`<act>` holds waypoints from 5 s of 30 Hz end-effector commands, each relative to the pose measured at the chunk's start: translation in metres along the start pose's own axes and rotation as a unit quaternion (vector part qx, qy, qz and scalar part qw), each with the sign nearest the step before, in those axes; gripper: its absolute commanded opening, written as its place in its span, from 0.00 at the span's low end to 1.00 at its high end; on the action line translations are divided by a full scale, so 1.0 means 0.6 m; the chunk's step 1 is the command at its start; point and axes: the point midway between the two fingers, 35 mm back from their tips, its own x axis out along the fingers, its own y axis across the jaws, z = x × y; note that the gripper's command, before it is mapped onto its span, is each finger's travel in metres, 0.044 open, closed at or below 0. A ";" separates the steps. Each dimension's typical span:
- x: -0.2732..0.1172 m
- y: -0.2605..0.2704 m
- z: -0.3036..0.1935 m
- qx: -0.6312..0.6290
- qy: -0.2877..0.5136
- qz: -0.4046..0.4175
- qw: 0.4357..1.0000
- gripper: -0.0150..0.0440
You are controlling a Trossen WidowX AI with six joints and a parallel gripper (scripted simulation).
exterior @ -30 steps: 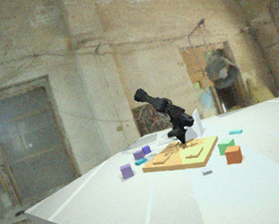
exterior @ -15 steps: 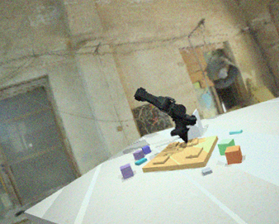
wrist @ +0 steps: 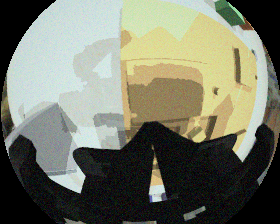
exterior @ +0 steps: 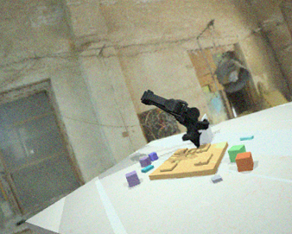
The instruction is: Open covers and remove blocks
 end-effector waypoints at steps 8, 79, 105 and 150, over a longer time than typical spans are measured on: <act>-0.015 0.003 0.007 0.001 -0.002 0.004 1.000 0.25; -0.100 -0.249 0.192 -0.703 -0.004 -0.003 0.711 0.25; -0.100 -0.249 0.192 -0.703 -0.004 -0.003 0.711 0.25; -0.031 -0.251 0.192 -0.703 -0.003 -0.003 0.711 0.25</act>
